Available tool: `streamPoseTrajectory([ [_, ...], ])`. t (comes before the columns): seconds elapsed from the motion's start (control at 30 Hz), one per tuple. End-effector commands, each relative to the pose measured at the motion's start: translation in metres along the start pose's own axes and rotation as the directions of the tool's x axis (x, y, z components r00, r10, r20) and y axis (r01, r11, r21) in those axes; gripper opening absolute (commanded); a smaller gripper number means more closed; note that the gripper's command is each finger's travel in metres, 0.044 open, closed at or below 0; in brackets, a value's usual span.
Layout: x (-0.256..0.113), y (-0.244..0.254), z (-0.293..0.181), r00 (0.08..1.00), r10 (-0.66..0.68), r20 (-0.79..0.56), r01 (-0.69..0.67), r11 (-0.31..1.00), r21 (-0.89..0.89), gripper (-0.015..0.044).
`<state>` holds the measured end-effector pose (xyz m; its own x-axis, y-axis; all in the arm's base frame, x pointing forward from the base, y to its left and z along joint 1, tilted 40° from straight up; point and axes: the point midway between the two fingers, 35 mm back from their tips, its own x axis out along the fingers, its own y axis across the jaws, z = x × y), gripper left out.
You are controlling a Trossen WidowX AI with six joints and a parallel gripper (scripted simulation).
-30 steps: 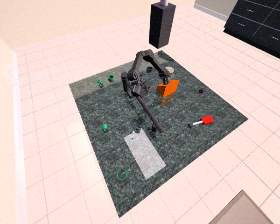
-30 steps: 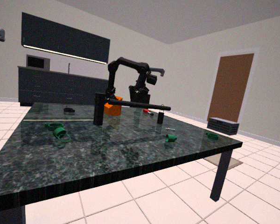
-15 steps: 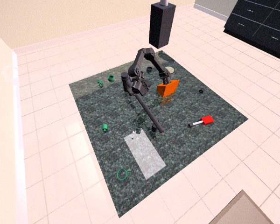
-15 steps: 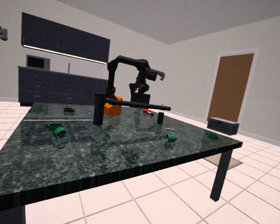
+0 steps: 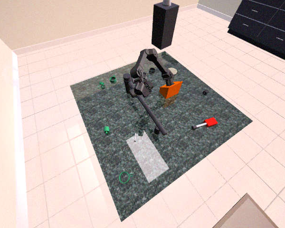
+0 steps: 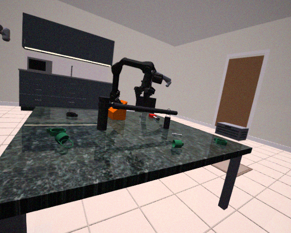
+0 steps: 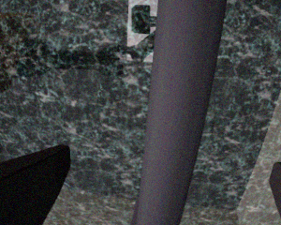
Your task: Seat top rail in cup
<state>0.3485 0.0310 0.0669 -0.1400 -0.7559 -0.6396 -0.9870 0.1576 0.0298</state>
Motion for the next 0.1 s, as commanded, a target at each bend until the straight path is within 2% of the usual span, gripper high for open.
streamPoseTrajectory([
  [0.0, -0.001, 0.0005, -0.0005, 1.0, 0.002, 0.004, -0.002, 1.0, -0.005, 0.044],
  [0.07, -0.001, 0.0005, -0.0005, 1.0, 0.002, 0.004, -0.002, 1.0, -0.005, 0.044],
])
